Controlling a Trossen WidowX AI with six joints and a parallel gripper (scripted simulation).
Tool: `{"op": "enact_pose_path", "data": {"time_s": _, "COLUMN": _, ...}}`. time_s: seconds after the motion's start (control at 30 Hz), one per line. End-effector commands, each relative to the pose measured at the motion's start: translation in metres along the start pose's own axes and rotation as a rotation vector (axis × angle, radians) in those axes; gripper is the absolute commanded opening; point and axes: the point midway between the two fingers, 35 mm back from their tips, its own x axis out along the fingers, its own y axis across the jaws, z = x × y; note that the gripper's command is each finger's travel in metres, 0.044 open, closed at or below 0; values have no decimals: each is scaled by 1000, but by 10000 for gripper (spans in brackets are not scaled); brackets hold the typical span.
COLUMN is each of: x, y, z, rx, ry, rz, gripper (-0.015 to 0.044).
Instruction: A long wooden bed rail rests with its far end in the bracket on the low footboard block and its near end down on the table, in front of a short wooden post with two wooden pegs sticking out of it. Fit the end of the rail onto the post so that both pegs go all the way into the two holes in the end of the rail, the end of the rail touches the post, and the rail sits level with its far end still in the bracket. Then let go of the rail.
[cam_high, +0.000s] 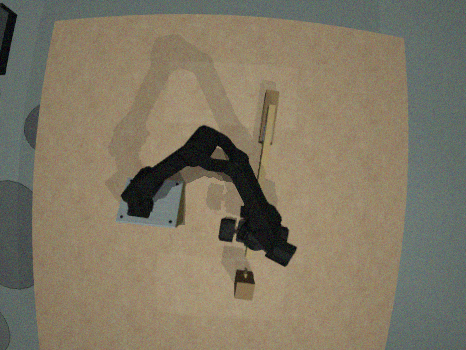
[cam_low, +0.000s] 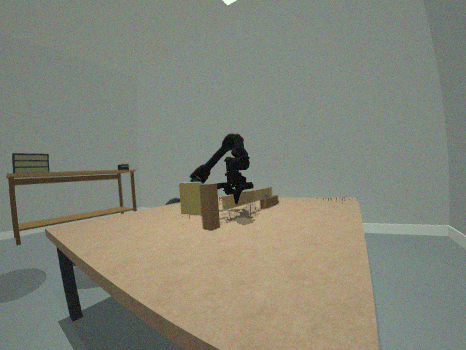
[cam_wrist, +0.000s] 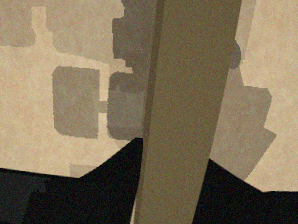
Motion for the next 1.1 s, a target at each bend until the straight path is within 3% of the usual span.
{"op": "enact_pose_path", "data": {"time_s": 0.0, "x": -2, "y": -3, "z": 0, "rx": -4, "ry": 1, "rz": -6, "gripper": 0}}
{"op": "enact_pose_path", "data": {"time_s": 1.07, "x": -1, "y": -2, "z": -2, "rx": -4, "ry": 1, "rz": -6, "gripper": 0}}
